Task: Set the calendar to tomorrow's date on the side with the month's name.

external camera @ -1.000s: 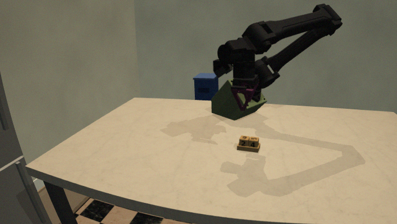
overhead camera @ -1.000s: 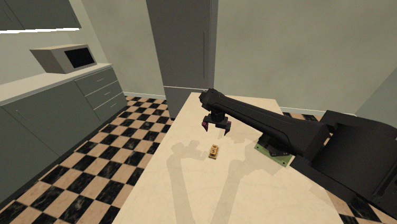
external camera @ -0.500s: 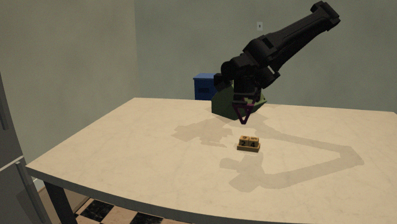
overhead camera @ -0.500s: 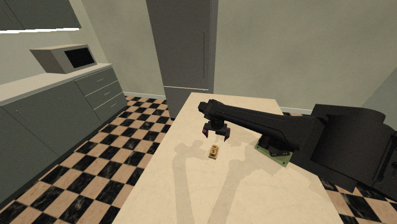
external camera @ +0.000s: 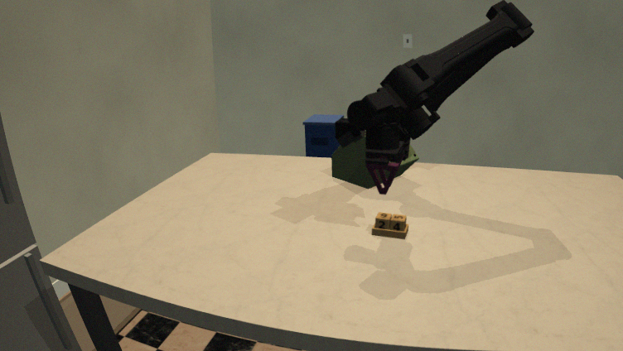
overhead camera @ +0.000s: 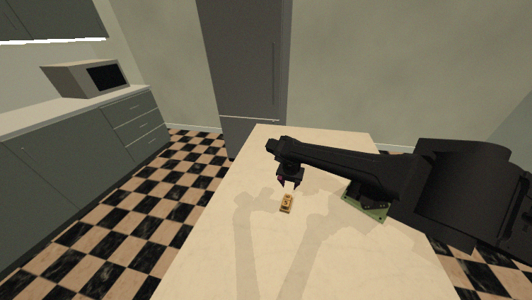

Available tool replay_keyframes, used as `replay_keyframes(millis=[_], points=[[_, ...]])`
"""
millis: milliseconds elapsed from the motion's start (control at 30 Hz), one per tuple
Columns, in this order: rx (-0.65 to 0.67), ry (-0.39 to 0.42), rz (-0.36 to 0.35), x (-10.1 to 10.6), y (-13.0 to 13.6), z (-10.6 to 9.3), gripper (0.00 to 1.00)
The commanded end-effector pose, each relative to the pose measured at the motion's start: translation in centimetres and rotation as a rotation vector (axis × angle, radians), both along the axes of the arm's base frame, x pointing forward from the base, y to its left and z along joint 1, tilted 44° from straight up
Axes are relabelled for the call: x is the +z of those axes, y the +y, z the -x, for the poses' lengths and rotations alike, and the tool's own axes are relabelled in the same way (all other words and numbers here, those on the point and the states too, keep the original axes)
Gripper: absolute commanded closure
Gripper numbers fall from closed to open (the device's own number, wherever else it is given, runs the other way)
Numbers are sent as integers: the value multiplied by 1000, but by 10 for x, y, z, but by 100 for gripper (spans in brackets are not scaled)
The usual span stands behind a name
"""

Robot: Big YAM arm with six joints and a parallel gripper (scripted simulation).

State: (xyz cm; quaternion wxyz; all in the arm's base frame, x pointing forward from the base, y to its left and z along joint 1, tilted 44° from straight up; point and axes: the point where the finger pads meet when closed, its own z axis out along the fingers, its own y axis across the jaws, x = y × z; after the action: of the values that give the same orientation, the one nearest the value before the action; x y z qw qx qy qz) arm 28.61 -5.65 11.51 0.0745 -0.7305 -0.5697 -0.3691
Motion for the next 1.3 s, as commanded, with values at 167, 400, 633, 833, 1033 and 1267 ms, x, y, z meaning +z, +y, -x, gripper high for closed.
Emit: replay_keyframes(millis=[167, 400, 633, 833, 1033, 1267], points=[[-26, -40, 33, 17, -12, -11, 53], [-26, -40, 33, 17, -12, -11, 53], [-26, -40, 33, 17, -12, -11, 53], [-19, -37, 31, 14, -10, -11, 53], [-7, -13, 15, 3, 0, -6, 53], [-7, 4, 3, -6, 4, -7, 53]])
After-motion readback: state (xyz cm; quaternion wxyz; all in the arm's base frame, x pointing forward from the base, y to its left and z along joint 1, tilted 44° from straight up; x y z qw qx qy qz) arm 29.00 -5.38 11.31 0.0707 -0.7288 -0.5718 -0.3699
